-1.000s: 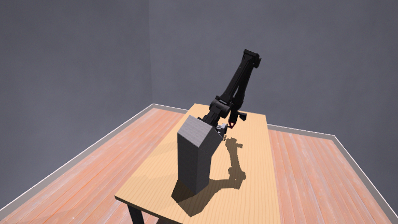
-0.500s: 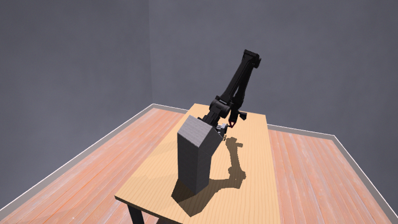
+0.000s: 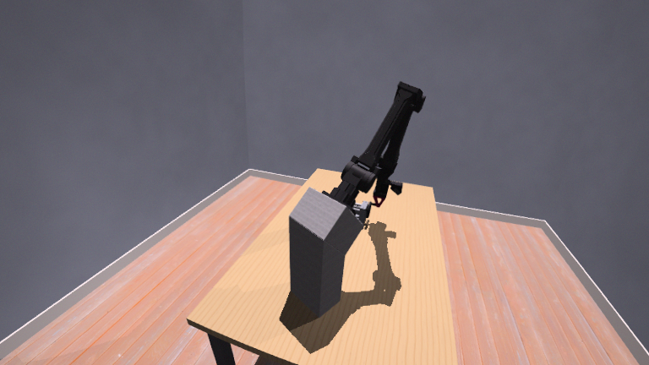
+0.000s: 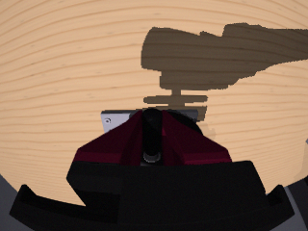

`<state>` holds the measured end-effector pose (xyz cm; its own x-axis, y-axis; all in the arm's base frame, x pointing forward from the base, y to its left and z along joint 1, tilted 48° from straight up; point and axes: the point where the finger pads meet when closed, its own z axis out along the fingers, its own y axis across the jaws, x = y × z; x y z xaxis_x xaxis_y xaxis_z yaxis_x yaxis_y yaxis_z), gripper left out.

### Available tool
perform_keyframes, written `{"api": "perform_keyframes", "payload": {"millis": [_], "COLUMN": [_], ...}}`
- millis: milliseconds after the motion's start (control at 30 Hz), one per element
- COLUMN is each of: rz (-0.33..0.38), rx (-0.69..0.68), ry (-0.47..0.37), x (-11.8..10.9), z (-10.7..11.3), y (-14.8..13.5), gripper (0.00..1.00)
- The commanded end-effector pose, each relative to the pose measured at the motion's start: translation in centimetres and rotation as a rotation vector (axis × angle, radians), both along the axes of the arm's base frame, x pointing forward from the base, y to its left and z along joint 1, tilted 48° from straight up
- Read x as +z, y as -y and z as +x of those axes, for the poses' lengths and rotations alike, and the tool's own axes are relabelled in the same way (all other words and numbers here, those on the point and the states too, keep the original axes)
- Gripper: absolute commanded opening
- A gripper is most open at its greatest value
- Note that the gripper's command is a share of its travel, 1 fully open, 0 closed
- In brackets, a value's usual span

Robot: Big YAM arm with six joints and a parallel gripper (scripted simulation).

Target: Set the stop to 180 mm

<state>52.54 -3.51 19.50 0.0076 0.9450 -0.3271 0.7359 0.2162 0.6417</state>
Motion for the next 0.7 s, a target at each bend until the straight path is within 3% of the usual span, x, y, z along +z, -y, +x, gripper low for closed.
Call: {"api": "perform_keyframes", "payload": {"millis": [0, 100, 167, 400, 500, 567, 667], "rz": [0.009, 0.008, 0.006, -0.002, -0.002, -0.002, -0.002], "rx": [0.026, 0.027, 0.028, 0.036, 0.034, 0.034, 0.033], "ry": [0.119, 0.114, 0.077, 0.074, 0.074, 0.115, 0.106], "x": [5.6, 5.3, 3.4, 2.9, 2.8, 5.0, 4.5], "z": [1.8, 1.9, 2.6, 4.6, 4.9, 4.5, 4.6], "y": [-1.5, -1.5, -1.5, -1.4, -1.2, -1.2, -1.1], "gripper": [0.06, 0.06, 0.06, 0.06, 0.06, 0.06, 0.06]}}
